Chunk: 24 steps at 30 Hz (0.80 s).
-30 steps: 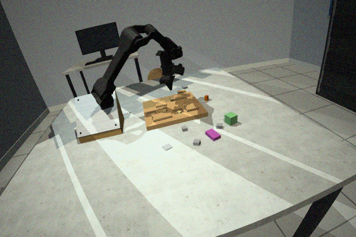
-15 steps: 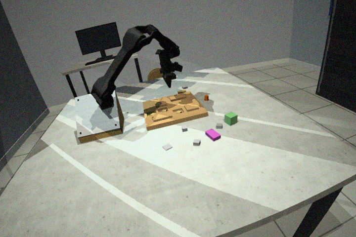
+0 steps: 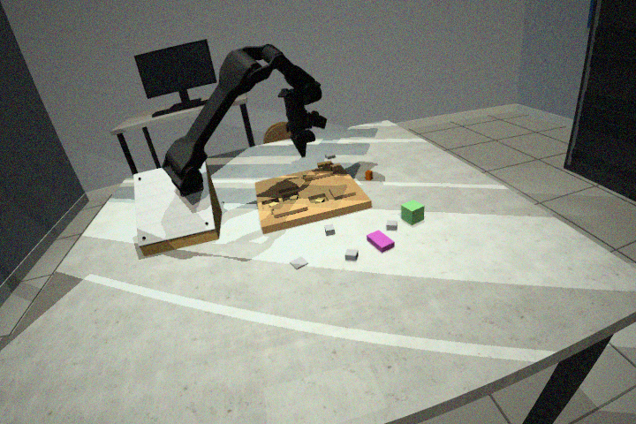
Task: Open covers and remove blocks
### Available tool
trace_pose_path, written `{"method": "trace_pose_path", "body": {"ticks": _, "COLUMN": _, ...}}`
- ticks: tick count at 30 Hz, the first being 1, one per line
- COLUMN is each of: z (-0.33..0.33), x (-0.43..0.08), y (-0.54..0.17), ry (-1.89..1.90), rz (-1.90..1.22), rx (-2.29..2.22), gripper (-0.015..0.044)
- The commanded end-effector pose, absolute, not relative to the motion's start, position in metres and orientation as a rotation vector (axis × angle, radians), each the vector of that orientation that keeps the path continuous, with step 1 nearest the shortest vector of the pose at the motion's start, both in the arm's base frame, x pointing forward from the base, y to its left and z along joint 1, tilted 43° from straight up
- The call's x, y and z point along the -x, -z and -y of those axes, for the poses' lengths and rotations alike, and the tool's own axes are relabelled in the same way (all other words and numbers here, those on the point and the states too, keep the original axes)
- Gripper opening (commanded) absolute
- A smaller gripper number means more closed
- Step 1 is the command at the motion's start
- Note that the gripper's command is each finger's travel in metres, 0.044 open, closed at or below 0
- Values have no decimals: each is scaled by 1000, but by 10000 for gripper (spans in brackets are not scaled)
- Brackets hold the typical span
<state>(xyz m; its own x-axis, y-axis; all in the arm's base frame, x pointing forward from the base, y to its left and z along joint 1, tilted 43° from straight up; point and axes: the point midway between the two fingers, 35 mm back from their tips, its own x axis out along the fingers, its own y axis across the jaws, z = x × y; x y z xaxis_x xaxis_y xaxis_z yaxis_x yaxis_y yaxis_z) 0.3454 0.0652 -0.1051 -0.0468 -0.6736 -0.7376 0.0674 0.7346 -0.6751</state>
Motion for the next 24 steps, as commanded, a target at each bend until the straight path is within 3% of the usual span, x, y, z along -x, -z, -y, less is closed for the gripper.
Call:
{"method": "trace_pose_path", "body": {"ticks": 1, "z": -64, "x": -345, "y": 107, "ry": 642, "rz": -1514, "rx": 519, "gripper": 0}}
{"method": "trace_pose_path", "body": {"ticks": 24, "z": -48, "x": -345, "y": 124, "ry": 642, "rz": -1514, "rx": 519, "gripper": 0}}
